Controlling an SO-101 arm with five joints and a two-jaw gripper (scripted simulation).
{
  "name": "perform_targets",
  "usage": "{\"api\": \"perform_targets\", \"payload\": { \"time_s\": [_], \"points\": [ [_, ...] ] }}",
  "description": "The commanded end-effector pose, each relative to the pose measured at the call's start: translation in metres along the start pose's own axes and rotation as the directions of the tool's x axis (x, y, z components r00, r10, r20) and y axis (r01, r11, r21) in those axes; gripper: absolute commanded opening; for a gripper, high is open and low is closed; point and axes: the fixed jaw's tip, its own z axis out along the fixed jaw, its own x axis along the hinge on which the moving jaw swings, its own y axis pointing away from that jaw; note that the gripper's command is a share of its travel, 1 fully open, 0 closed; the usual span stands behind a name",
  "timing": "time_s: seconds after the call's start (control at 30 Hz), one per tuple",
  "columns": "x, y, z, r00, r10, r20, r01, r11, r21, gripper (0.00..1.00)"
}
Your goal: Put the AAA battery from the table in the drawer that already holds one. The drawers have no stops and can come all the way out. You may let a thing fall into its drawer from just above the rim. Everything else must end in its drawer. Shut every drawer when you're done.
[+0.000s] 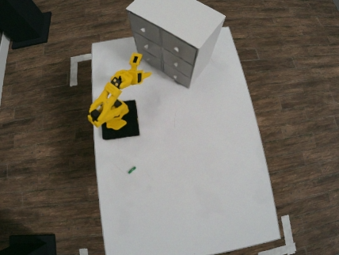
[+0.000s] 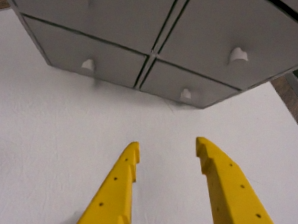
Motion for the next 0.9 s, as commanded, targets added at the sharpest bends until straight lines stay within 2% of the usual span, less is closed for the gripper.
{"api": "perform_targets", "payload": {
  "time_s": [0.0, 0.2, 0.4, 0.87],
  "points": [
    [-0.008, -0.017, 0.005, 0.998, -0.034, 0.050, 0.030, 0.997, 0.072, 0.21],
    [-0.018, -0.052, 0.004, 0.986, -0.120, 0.115, 0.089, 0.966, 0.243, 0.21],
    [-0.024, -0.088, -0.004, 0.968, -0.217, 0.130, 0.145, 0.897, 0.418, 0.21],
    [-0.024, -0.088, -0.004, 0.968, -0.217, 0.130, 0.145, 0.897, 0.418, 0.21]
  ]
}}
